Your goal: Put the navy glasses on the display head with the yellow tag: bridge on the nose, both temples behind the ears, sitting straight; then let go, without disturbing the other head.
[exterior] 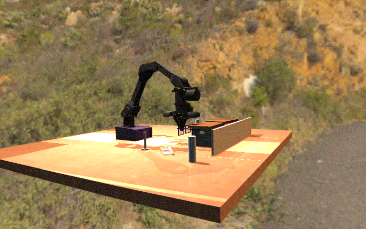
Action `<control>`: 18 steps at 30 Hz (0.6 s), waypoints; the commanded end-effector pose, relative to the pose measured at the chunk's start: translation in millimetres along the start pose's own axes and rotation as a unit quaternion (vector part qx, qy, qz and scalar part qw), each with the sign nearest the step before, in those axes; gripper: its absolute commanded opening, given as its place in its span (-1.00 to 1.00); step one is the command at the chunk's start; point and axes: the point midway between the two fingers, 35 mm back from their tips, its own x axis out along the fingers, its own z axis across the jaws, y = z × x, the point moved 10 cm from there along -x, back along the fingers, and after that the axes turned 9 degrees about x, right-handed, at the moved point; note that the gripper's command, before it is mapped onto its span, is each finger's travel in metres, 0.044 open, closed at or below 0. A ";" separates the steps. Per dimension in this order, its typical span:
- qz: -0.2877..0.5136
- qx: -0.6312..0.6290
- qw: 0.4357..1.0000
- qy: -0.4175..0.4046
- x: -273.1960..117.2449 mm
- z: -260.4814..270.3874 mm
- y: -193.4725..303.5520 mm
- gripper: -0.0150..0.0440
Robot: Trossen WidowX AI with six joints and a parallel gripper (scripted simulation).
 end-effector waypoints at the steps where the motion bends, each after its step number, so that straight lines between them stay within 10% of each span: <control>1: 0.002 0.002 1.000 -0.002 0.6 -5.6 -0.8 -0.49; 18: 0.002 0.002 1.000 -0.001 1.6 -28.8 -4.4 -0.49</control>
